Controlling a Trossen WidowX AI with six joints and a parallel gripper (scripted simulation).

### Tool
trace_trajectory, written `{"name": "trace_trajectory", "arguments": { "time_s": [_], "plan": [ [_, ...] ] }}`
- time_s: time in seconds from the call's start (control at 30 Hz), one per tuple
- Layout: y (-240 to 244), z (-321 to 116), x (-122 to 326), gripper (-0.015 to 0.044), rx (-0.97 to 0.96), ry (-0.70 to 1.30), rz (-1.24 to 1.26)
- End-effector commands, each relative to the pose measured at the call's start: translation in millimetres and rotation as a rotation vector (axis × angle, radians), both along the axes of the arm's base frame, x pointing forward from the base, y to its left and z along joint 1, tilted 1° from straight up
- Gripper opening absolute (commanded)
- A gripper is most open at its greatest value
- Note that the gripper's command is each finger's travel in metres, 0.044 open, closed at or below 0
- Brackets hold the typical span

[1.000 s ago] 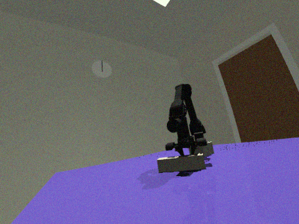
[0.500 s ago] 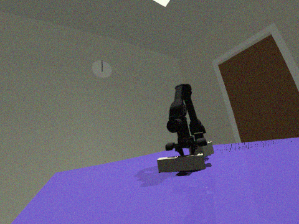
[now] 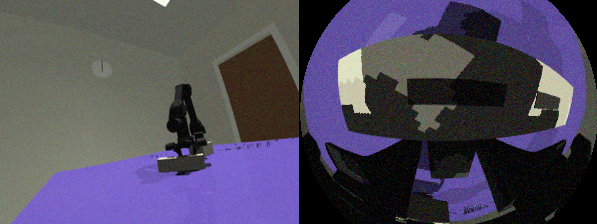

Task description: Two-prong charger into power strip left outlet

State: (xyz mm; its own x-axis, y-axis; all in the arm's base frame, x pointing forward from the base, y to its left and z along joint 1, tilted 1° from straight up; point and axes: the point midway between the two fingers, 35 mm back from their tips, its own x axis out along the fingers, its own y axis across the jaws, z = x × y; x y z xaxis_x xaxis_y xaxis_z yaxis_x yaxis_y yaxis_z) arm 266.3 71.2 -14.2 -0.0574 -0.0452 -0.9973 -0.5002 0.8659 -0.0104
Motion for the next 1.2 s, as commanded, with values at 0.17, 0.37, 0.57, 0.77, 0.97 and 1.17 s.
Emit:
{"name": "trace_trajectory", "arguments": {
  "time_s": [0.17, 0.37, 0.57, 0.77, 0.97, 1.17],
  "plan": [
    [-0.1, 0.0, 0.1, 0.0440, 0.001, -0.002, 0.000],
    [-1.0, 0.0, -1.3, 0.0440, 0.003, -0.006, 0.001],
    [-1.9, -0.1, -2.9, 0.0440, 0.005, -0.009, 0.002],
    [-2.8, -0.1, -4.6, 0.0440, 0.008, -0.013, 0.002],
    [-3.8, -0.2, -6.2, 0.0440, 0.010, -0.017, 0.003],
    [-4.7, -0.4, -7.8, 0.0440, 0.012, -0.021, 0.004]
  ]
}}
